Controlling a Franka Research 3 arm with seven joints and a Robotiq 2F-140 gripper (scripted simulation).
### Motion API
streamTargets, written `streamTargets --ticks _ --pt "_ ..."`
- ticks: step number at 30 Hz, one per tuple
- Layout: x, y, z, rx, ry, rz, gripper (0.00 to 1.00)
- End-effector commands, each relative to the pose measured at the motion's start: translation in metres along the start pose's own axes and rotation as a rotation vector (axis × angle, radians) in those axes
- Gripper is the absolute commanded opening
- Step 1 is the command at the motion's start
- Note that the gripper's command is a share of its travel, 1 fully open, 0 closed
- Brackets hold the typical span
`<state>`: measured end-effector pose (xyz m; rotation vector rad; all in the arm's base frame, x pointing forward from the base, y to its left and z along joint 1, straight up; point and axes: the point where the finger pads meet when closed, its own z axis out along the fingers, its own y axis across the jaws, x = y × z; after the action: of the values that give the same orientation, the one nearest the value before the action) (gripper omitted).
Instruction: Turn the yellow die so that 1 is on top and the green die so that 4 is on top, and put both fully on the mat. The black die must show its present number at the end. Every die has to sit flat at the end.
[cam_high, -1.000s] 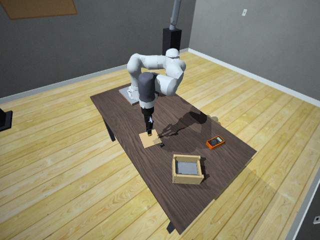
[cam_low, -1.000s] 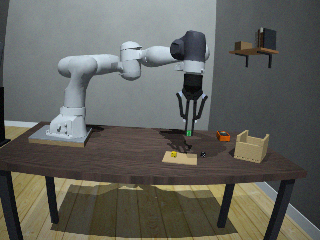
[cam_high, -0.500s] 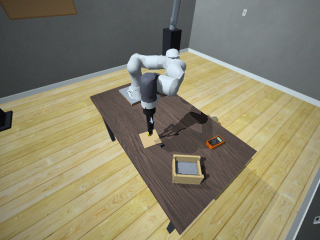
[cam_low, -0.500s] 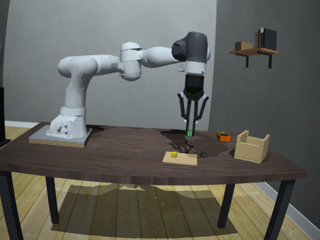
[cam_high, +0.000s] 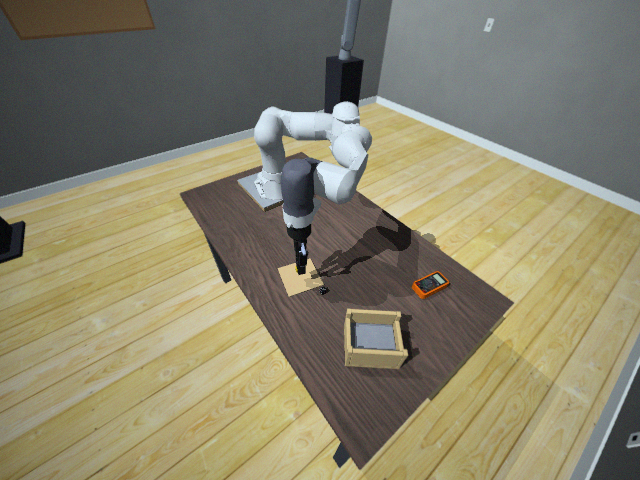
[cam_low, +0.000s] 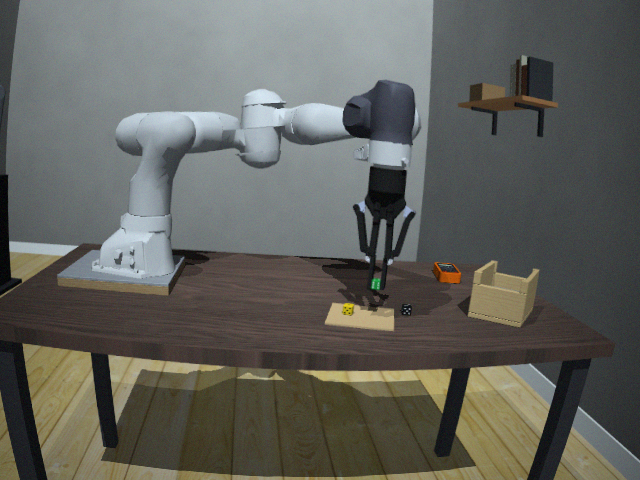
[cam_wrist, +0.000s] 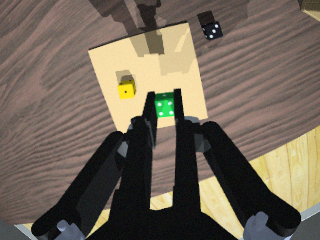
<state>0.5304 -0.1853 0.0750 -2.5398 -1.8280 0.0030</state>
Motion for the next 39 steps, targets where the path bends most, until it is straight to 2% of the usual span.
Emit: streamTargets --ticks 1,4,6,15,39 --pt "-0.001 0.003 0.017 -0.011 -0.004 0.012 0.18" --pt "-0.001 0.004 0.031 -0.011 -0.004 0.012 0.18" --pt "-0.001 0.004 0.031 -0.011 -0.004 0.012 0.18" --pt "-0.001 0.004 0.057 -0.011 -0.004 0.012 0.18" --pt "-0.001 0.004 0.059 -0.011 -0.004 0.012 0.18"
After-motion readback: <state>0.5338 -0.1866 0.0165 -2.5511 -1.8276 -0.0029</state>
